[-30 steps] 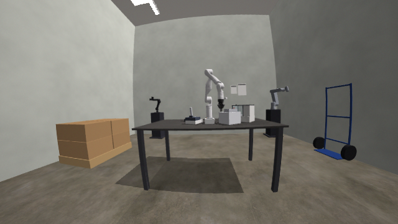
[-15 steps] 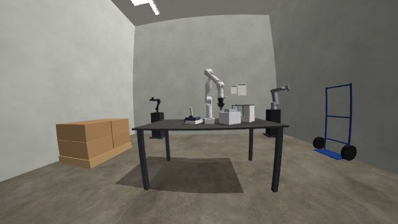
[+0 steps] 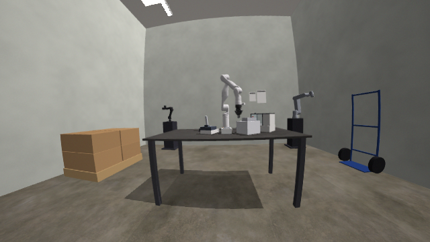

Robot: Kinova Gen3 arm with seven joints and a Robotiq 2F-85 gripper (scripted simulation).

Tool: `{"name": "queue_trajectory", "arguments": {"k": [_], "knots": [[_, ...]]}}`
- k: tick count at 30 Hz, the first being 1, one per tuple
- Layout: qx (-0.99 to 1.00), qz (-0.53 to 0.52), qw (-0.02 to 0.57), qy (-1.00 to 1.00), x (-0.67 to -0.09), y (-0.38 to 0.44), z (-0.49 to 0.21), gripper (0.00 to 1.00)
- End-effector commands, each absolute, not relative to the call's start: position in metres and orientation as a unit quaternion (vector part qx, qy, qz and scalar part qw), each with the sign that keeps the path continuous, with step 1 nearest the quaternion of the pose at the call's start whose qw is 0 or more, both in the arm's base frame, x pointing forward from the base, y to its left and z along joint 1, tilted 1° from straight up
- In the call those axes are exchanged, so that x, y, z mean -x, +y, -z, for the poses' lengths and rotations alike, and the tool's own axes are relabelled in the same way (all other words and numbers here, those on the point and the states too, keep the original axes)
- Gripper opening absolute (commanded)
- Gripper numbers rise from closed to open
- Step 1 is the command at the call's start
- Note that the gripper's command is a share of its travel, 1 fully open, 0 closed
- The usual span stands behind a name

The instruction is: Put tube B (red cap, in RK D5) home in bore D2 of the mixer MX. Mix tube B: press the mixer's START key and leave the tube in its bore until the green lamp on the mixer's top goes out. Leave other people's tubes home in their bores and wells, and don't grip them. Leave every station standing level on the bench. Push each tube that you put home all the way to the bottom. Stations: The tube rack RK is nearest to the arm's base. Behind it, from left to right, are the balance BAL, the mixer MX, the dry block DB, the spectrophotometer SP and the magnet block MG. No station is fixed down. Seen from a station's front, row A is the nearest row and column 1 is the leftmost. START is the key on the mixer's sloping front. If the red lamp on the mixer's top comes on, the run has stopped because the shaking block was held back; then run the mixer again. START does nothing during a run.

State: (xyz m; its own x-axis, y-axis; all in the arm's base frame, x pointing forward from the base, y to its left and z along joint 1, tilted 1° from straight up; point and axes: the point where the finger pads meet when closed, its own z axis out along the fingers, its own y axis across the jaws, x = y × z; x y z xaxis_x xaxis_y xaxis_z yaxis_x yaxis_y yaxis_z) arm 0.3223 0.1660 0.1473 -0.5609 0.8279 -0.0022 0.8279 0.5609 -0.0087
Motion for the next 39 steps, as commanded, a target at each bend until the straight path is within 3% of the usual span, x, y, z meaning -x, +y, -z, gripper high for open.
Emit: {"name": "queue_trajectory", "arguments": {"k": [1,39], "knots": [[0.46,-0.004,0.001,-0.888,-0.322,0.164,-0.15,0.1],[0.147,-0.004,0.002,-0.989,-0.299,0.085,-0.223,0.1]]}}
